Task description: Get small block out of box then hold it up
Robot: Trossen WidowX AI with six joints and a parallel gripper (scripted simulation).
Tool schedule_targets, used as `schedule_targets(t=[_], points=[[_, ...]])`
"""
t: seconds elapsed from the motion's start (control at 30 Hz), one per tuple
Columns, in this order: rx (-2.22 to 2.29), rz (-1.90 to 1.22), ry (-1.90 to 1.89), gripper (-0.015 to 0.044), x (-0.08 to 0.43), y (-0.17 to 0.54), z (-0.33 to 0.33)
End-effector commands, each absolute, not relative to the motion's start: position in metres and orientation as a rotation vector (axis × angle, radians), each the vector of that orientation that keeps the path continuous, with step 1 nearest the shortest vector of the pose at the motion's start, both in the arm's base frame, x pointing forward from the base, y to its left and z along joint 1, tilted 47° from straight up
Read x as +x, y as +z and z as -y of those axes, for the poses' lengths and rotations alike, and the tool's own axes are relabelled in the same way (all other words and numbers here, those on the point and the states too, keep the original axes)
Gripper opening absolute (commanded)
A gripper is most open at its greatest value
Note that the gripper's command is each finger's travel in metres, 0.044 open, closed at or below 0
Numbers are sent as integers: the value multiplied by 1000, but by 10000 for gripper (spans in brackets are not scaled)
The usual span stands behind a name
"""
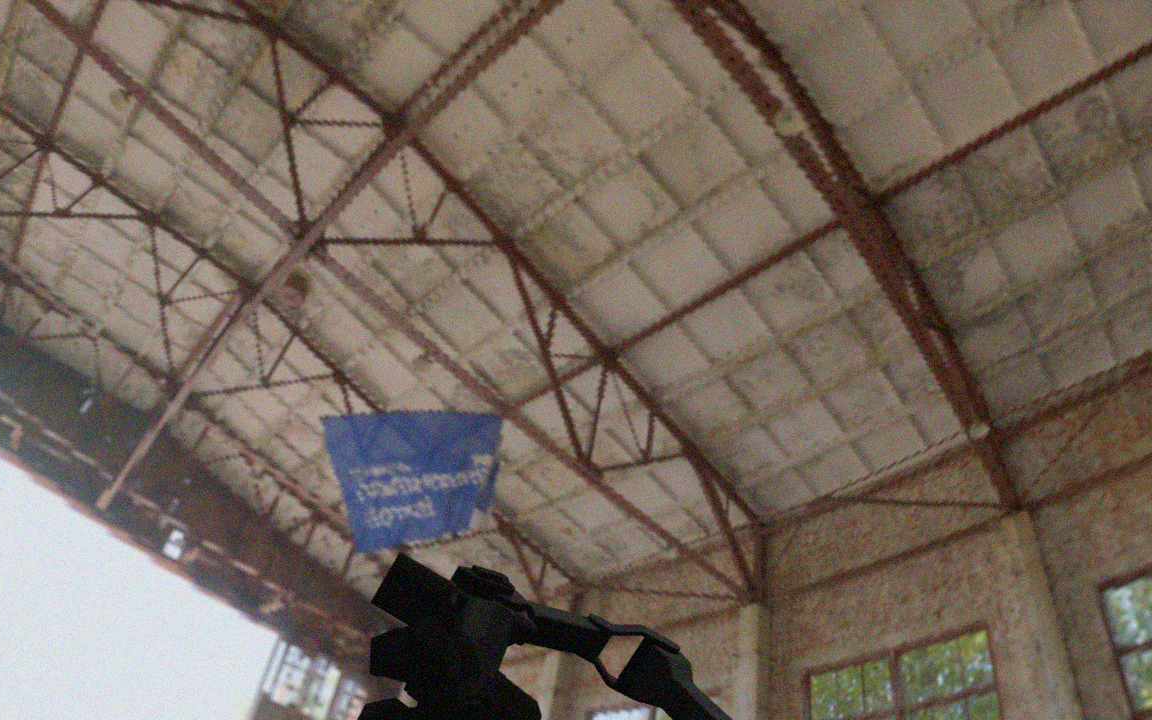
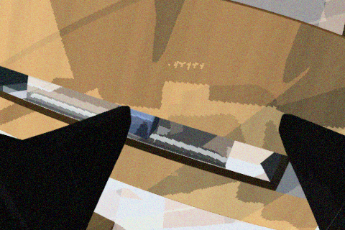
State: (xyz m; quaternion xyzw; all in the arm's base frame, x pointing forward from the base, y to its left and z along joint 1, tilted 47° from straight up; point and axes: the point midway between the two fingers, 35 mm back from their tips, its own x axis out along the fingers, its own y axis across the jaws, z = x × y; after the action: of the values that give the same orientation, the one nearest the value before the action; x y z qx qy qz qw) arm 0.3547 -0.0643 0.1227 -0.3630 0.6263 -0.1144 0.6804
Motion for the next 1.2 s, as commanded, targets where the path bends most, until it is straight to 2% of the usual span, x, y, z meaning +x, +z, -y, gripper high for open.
schedule_targets(t=[0.0, 0.27, 1.17], points=[[-1124, -1605, -64, 400, 329, 89, 38], [-2032, -1964, 481, 400, 271, 54, -6], [-2056, -1964, 501, 400, 274, 33, 12]])
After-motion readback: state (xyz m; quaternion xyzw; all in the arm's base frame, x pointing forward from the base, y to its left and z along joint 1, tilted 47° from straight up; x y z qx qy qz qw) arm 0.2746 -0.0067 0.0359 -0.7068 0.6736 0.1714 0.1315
